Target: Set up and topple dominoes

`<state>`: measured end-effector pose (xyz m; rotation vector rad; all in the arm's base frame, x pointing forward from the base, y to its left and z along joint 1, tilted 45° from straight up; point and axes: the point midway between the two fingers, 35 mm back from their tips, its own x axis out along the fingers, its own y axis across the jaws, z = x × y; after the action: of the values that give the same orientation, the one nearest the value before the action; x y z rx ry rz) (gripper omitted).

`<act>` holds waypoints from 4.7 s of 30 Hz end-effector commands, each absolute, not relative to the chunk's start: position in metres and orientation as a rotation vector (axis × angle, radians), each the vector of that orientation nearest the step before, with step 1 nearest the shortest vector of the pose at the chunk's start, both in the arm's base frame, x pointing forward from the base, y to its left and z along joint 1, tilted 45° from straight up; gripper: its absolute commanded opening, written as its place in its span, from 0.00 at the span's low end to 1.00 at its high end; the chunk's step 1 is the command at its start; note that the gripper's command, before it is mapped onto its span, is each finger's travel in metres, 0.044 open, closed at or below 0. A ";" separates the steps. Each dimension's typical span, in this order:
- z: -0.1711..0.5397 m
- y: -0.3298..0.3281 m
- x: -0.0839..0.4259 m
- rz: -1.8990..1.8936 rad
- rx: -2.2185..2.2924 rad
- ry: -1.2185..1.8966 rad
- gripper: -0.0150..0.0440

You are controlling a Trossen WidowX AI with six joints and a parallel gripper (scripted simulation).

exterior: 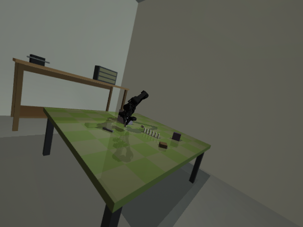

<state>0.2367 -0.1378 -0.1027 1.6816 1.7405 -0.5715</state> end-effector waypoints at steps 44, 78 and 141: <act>0.061 -0.059 0.317 0.691 0.484 1.377 0.44; 0.003 0.003 0.314 0.700 0.490 1.373 0.61; 0.065 0.087 0.241 0.462 0.773 1.506 1.00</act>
<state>0.2419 0.0835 0.0673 0.7641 1.5051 0.4615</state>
